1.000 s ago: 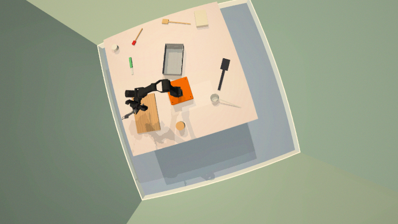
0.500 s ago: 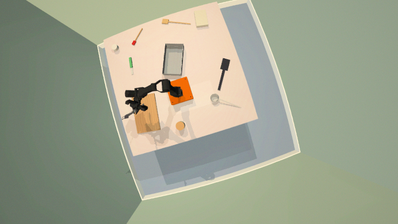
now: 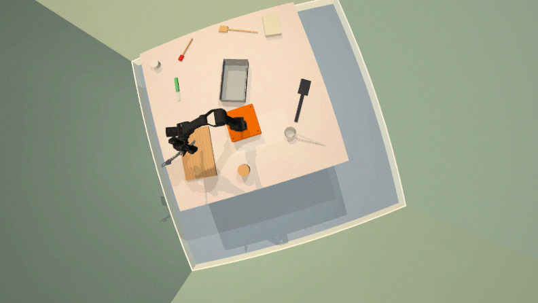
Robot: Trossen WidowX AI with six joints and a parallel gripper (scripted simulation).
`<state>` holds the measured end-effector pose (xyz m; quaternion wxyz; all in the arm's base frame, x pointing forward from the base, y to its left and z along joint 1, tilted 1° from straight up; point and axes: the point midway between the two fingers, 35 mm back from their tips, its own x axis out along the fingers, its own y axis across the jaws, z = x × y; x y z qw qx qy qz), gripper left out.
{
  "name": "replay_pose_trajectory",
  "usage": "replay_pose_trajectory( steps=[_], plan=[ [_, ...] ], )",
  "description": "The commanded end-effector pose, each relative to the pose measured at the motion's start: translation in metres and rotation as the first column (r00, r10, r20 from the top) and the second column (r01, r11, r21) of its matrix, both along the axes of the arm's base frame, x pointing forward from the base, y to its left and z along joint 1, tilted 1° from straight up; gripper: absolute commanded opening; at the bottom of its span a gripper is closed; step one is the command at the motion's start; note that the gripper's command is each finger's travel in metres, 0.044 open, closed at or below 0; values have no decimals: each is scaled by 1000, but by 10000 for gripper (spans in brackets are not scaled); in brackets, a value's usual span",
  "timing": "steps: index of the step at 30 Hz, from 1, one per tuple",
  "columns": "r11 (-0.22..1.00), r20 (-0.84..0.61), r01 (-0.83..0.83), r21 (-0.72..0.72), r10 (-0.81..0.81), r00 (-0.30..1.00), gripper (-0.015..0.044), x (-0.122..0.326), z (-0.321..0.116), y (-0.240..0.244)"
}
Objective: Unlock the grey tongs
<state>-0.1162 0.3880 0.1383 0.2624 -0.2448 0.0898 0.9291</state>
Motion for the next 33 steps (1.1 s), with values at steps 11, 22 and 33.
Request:
replay_pose_trajectory(
  steps=[11, 22, 33],
  plan=[
    [988, 208, 45, -148, -14, 978, -150, -12, -19, 17],
    [964, 386, 83, -254, 23, 922, -150, -18, -33, 17],
    [935, 560, 114, -336, 101, 822, -150, -21, -42, 12]
  ],
)
